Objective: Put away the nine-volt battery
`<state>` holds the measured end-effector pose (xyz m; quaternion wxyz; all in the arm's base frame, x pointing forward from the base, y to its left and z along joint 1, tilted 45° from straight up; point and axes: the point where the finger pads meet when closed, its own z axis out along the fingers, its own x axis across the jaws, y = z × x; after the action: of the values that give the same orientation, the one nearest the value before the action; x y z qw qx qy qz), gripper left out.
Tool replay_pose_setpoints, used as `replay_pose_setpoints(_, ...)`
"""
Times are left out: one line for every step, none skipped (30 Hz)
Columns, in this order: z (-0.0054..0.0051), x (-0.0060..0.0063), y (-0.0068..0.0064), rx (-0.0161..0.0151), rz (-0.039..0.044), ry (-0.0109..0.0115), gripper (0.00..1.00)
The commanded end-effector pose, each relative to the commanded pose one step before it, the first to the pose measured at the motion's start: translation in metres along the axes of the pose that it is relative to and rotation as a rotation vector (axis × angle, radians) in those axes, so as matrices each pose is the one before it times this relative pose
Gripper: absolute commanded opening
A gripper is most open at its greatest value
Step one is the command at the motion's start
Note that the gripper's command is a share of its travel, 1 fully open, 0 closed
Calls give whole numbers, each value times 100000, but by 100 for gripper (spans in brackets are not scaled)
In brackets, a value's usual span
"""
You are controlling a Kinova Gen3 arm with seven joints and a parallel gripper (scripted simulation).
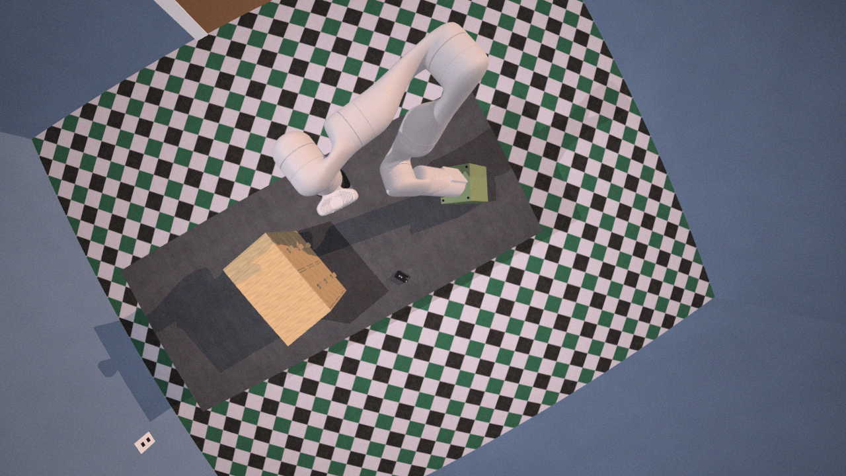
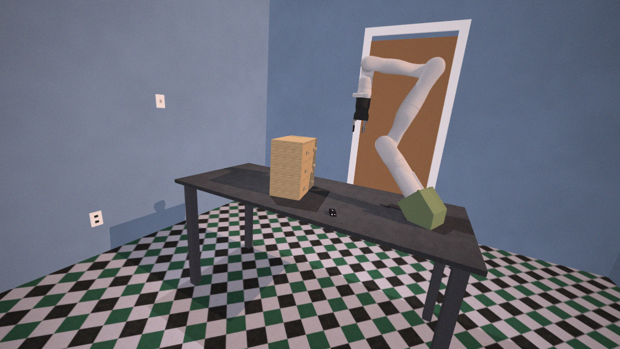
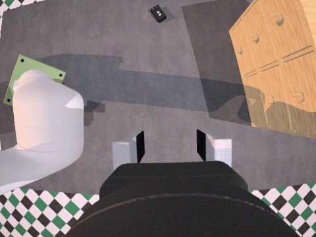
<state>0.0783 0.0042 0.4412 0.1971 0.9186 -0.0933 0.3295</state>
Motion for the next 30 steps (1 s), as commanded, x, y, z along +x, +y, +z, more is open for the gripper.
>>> replay_pose_setpoints(-26, 32, -9, 21, -297, 85, 100)
replay_pose_setpoints(1, 7, -1, 1, -227, -1, 100)
replay_pose_setpoints(1, 8, -2, 2, -286, -1, 100)
replay_pose_setpoints(1, 10, -2, 2, -350, -1, 100)
replay_pose_setpoints(0, 0, 0, 0, 0, 0, 100)
replay_pose_setpoints(0, 0, 0, 0, 0, 0, 100)
replay_pose_setpoints(1, 12, -2, 3, -419, -1, 100)
replay_pose_setpoints(1, 14, -3, 3, -493, -1, 100)
replay_pose_setpoints(1, 17, -3, 4, -570, -1, 100)
replay_pose_setpoints(1, 19, -4, 5, -651, 0, 100)
replay_pose_setpoints(2, 22, -4, 5, -735, 1, 100)
replay_pose_setpoints(2, 24, -4, 6, -822, 1, 100)
replay_pose_setpoints(2, 26, -4, 6, -908, -4, 100)
replay_pose_setpoints(2, 29, -4, 7, -999, -3, 100)
replay_pose_setpoints(3, 32, -5, 7, -1092, -1, 100)
replay_pose_setpoints(3, 35, -5, 8, -1186, 1, 100)
replay_pose_setpoints(3, 38, -4, 9, -1279, -2, 100)
replay_pose_setpoints(3, 40, -4, 9, -1372, -5, 100)
replay_pose_setpoints(3, 44, -4, 10, -1469, -1, 100)
replay_pose_setpoints(3, 47, -4, 11, -1564, 1, 100)
replay_pose_setpoints(4, 48, -3, 12, -1654, -7, 100)
replay_pose_setpoints(0, 0, 0, 0, 0, 0, 100)
replay_pose_setpoints(0, 0, 0, 0, 0, 0, 100)
replay_pose_setpoints(4, 52, -2, 12, -1750, -2, 100)
replay_pose_setpoints(4, 55, -2, 13, -1842, -1, 100)
replay_pose_setpoints(5, 57, 0, 14, -1930, -6, 100)
replay_pose_setpoints(4, 61, 0, 14, -2022, 0, 100)
replay_pose_setpoints(5, 62, 2, 15, -2105, -6, 100)
replay_pose_setpoints(5, 65, 3, 15, -2192, -2, 100)
replay_pose_setpoints(5, 67, 5, 16, -2273, -4, 100)
